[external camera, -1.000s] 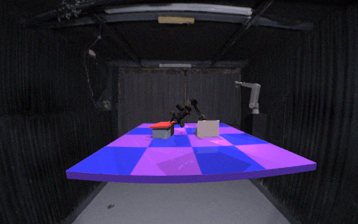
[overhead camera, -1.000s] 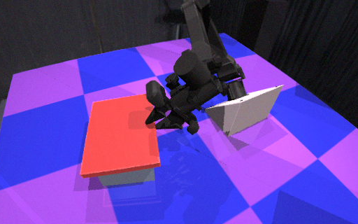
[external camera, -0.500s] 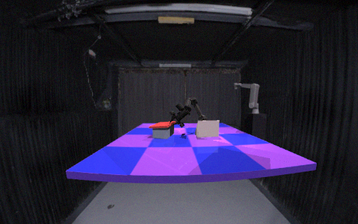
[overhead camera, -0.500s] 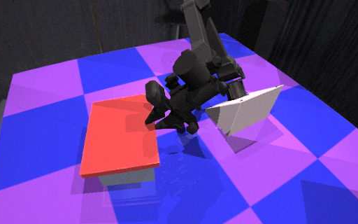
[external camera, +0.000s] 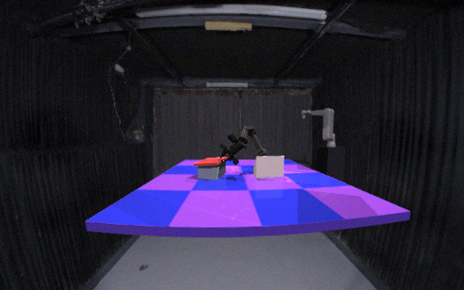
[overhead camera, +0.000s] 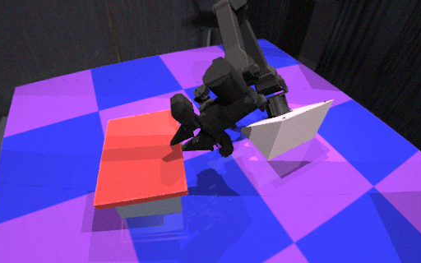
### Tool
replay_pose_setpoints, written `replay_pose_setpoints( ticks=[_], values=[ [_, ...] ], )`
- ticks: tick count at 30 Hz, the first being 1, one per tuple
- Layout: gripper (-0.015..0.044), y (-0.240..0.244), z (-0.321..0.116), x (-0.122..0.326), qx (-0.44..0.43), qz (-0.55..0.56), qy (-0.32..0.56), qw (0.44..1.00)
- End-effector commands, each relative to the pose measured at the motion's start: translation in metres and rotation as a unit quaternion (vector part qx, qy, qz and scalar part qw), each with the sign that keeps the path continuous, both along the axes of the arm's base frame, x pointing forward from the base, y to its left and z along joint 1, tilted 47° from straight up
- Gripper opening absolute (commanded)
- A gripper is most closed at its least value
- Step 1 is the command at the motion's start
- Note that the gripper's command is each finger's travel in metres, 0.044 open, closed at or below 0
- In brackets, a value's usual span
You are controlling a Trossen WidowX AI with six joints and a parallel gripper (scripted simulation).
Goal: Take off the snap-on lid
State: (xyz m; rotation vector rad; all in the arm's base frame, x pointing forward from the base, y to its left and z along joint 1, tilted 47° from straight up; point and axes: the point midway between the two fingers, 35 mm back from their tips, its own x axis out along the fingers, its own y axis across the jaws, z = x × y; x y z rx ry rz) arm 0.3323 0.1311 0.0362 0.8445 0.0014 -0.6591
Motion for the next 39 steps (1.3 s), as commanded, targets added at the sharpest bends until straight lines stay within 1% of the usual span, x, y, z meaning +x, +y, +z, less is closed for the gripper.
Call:
replay_pose_setpoints(
  ticks=[1,39],
  values=[
    [0.0,0.004,0.004,0.0,0.002,0.001,-0.001,1.0],
    [0.0,0.038,0.043,0.012,0.002,0.001,-0.001,1.0]
  ],
)
